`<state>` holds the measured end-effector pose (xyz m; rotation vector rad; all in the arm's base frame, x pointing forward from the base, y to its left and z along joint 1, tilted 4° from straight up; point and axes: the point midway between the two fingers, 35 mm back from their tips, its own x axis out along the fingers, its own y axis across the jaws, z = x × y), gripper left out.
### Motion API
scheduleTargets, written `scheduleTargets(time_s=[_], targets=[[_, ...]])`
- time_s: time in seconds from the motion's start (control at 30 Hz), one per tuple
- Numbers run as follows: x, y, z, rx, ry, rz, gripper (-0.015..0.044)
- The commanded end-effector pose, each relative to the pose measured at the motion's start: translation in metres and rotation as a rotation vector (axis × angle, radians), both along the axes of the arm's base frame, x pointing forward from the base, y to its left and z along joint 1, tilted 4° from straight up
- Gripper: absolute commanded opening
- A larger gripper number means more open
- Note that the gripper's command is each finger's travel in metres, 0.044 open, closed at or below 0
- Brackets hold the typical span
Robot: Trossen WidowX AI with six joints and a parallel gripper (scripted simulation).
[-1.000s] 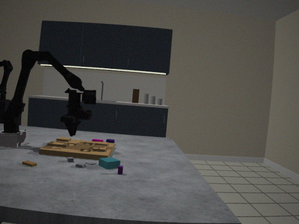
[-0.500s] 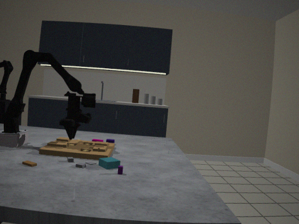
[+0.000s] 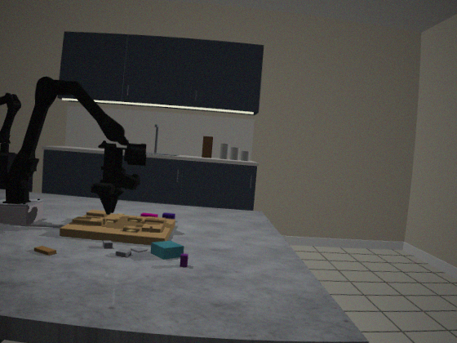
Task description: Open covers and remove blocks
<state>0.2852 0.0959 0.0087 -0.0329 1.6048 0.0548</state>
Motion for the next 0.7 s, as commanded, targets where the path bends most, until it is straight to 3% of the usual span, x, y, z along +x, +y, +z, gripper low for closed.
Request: scheduleTargets(time_s=[0.0,0.67], targets=[[-0.001,-0.001,-0.004,-0.005,0.002,-0.004,0.0144],[-0.001,-0.001,-0.02,-0.005,0.002,-0.004,0.0144]])
